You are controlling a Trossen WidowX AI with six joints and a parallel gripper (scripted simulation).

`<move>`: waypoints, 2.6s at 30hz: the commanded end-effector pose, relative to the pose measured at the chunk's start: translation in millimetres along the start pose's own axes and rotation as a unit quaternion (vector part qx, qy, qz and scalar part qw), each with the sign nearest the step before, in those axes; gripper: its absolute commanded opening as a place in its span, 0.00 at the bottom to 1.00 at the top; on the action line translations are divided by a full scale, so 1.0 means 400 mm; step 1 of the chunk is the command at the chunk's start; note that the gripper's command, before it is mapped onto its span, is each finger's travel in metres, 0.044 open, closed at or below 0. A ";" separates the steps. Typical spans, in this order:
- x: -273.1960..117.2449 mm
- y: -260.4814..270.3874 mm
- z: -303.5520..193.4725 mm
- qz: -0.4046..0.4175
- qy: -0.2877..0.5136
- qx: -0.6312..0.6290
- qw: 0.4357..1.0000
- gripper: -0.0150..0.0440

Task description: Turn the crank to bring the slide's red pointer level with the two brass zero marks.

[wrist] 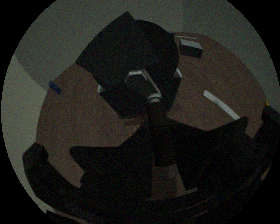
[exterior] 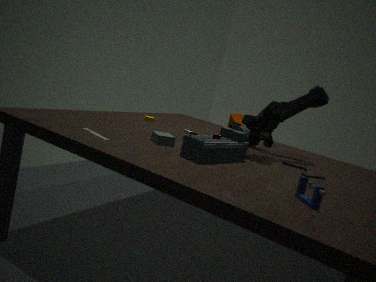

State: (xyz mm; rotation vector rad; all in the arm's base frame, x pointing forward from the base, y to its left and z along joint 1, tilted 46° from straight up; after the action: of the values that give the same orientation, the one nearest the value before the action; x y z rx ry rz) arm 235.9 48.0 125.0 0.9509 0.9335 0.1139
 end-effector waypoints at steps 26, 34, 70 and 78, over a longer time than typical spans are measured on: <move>0.005 0.043 -0.009 0.004 0.004 -0.004 1.000 0.25; 0.004 0.047 -0.009 0.004 0.004 -0.004 1.000 0.25; 0.001 0.059 -0.009 0.004 0.004 -0.004 1.000 0.25; 0.000 0.062 -0.009 0.004 0.004 -0.004 1.000 0.25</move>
State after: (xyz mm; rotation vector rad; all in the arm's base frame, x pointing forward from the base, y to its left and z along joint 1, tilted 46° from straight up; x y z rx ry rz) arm 239.2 61.6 137.1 0.9461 0.9425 0.0991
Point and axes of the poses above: the point midway between the two fingers, 35 mm back from their tips, its own x axis out along the fingers, its own y axis across the jaws, z = x × y, the point moved 10 cm from there along -x, back along the fingers, and after that the axes turned 10 degrees about x, right-handed, at the moved point
